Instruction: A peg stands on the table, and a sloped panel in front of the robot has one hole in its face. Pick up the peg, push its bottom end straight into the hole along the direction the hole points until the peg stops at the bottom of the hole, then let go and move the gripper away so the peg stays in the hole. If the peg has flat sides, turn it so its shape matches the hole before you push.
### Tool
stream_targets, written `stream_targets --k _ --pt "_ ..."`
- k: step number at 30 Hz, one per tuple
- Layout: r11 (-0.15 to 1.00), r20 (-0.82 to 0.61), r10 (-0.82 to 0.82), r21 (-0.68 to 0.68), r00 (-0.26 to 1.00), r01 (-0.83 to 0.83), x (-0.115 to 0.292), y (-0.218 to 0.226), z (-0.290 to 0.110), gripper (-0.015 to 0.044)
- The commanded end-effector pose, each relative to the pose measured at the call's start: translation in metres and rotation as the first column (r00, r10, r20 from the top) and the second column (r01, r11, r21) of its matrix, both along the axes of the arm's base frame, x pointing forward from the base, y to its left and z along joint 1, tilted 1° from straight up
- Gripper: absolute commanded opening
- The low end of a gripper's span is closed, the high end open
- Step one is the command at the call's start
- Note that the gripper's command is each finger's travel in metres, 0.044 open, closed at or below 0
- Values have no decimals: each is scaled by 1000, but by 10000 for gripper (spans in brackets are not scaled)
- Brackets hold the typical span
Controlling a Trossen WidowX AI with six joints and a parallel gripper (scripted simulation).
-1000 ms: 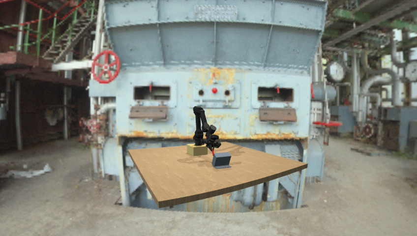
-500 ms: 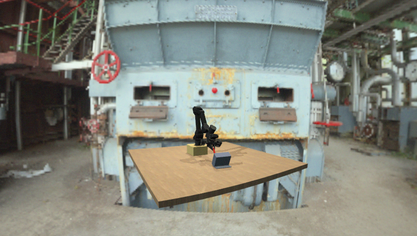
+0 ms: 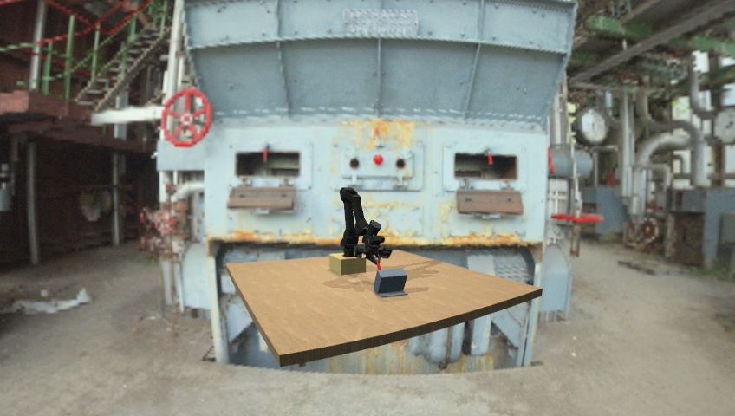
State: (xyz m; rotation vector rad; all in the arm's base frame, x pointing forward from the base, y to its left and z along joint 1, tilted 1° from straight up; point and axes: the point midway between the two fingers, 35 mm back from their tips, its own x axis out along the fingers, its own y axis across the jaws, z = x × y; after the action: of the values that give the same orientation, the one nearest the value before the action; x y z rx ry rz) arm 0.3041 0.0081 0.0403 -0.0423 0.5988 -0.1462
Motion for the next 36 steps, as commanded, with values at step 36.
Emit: stream_targets --k 36 --pt "999 85 -4 38 996 1 23 1 -5 0"
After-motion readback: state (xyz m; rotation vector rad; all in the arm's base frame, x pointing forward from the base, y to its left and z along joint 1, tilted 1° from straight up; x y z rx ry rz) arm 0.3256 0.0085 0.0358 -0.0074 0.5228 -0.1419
